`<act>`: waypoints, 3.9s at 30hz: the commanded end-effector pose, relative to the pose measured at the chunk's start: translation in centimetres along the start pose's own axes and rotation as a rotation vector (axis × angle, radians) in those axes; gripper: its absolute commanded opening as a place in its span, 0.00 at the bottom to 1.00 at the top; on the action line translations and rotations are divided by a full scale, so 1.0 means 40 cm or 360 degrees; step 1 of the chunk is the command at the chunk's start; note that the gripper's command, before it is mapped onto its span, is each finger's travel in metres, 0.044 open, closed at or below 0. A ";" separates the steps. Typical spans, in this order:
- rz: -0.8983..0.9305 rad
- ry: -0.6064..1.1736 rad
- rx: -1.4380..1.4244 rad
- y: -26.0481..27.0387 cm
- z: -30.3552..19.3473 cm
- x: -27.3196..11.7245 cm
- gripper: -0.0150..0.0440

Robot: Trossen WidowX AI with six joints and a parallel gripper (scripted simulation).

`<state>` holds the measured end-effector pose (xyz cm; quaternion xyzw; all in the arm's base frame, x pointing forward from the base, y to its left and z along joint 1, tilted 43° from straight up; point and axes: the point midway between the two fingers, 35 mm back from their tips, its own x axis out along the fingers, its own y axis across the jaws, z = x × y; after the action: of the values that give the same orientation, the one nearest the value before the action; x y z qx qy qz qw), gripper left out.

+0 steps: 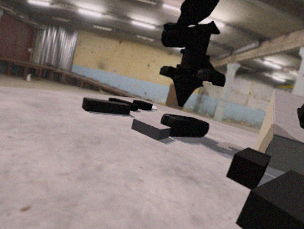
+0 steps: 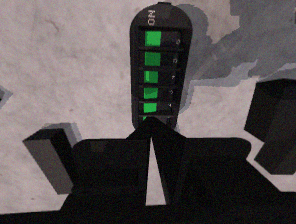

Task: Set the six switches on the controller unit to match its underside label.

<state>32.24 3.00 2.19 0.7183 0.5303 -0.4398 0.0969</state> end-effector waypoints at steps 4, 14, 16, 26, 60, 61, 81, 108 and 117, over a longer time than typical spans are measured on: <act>-0.0012 0.0004 0.0014 0.001 0.002 0.034 0.25; -0.0013 0.0006 0.0014 0.000 0.002 0.073 0.25; -0.0013 0.0006 0.0014 0.000 0.002 0.076 0.25; -0.0013 0.0006 0.0014 -0.001 0.002 0.093 0.25; -0.0015 0.0007 0.0014 -0.052 -0.045 -0.019 0.25; -0.0014 0.0007 0.0014 -0.052 -0.045 -0.017 0.25; -0.0014 0.0007 0.0014 -0.051 -0.049 0.062 0.25; -0.0015 0.0008 0.0014 -0.052 -0.049 0.092 0.25; -0.0013 0.0005 0.0014 -0.050 -0.048 -0.020 0.25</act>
<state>31.35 5.71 3.08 0.7123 0.5350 -0.4465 0.0840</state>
